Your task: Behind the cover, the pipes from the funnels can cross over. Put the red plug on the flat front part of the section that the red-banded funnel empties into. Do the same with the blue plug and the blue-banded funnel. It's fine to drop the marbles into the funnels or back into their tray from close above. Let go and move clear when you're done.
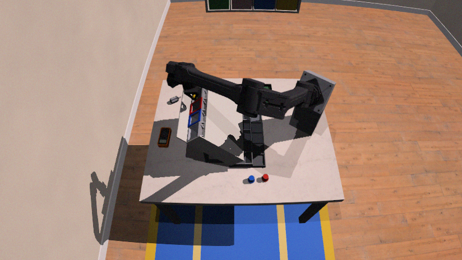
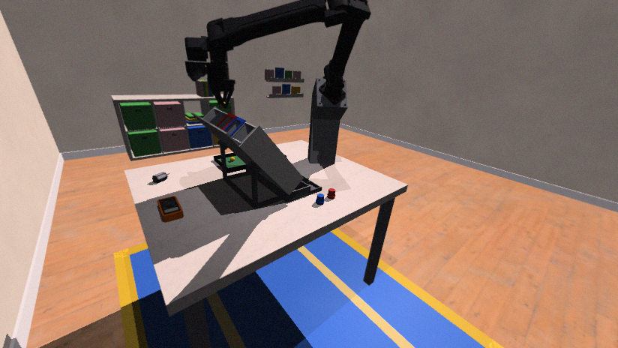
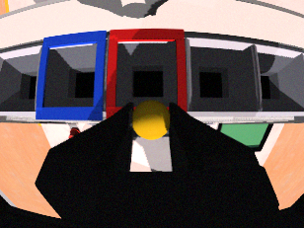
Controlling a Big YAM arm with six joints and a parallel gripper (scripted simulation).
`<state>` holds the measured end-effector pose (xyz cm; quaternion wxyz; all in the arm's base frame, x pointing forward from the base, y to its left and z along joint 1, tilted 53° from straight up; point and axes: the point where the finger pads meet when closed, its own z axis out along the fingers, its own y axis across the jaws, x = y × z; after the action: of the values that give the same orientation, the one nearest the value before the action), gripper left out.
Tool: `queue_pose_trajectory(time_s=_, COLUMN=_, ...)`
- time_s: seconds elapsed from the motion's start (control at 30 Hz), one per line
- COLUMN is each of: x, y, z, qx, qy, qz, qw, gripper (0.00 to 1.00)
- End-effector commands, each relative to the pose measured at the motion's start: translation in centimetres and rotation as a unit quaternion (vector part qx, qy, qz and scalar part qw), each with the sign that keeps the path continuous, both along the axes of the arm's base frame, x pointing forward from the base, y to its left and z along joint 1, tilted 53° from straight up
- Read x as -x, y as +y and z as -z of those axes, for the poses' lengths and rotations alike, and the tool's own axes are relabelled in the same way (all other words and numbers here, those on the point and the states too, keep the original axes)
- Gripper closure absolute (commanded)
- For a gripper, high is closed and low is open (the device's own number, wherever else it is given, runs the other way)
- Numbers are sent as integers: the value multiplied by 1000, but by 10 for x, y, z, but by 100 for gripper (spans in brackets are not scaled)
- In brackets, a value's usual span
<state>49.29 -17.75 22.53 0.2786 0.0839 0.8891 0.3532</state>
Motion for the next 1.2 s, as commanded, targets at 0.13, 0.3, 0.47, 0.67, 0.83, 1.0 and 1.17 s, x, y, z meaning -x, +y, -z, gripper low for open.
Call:
queue_pose_trajectory(time_s=0.13, x=-11, y=10, z=-1, qx=4, qy=-3, qz=-5, qw=1000, gripper=100)
queue_pose_trajectory(time_s=0.3, x=-13, y=15, z=10, qx=-1, qy=4, qz=-5, qw=1000, gripper=100)
queue_pose_trajectory(time_s=0.47, x=-19, y=23, z=15, qx=-1, qy=4, qz=-5, qw=1000, gripper=100)
queue_pose_trajectory(time_s=0.67, x=-25, y=27, z=8, qx=4, qy=-5, qz=-5, qw=1000, gripper=100)
queue_pose_trajectory(time_s=0.83, x=-22, y=18, z=9, qx=4, qy=-5, qz=4, qw=1000, gripper=100)
queue_pose_trajectory(time_s=1.0, x=-22, y=18, z=9, qx=5, qy=-6, qz=2, qw=1000, gripper=100)
queue_pose_trajectory(time_s=1.17, x=-22, y=18, z=9, qx=5, qy=-6, qz=2, qw=1000, gripper=100)
